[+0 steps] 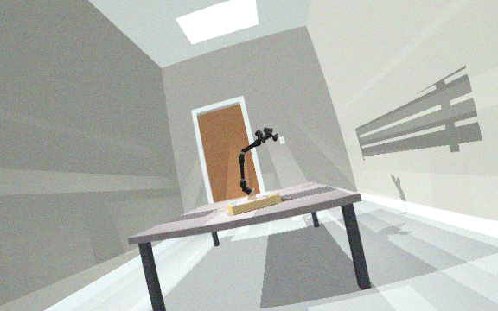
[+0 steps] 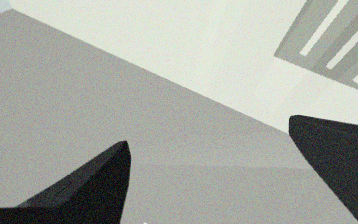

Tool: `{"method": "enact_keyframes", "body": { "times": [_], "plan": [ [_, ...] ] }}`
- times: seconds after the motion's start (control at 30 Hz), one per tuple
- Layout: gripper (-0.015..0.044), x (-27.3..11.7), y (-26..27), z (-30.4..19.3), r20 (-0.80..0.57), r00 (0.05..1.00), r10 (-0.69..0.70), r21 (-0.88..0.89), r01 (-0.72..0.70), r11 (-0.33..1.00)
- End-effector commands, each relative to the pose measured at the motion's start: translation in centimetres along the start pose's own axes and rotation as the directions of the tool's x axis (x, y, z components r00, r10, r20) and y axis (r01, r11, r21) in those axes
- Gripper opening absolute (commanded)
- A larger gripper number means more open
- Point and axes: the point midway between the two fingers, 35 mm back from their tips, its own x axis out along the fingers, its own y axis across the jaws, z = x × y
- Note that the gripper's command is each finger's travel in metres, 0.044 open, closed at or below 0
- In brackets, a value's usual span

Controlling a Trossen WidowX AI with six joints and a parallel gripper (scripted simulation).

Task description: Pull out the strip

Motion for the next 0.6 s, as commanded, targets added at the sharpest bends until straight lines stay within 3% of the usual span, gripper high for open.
{"method": "enact_keyframes", "body": {
  "times": [0.0,0.27,0.57],
  "plan": [
    [0.04,-0.1,-0.1,0.3,0.007,1.0,-0.003,-0.003,0.003,1.0],
    [0.04,-6.8,-4.3,11.1,0.31,0.937,-0.161,-0.115,0.206,0.972],
    [0.04,-18.5,-10.2,20.8,0.602,0.71,-0.365,-0.128,0.537,0.834]
  ]
}}
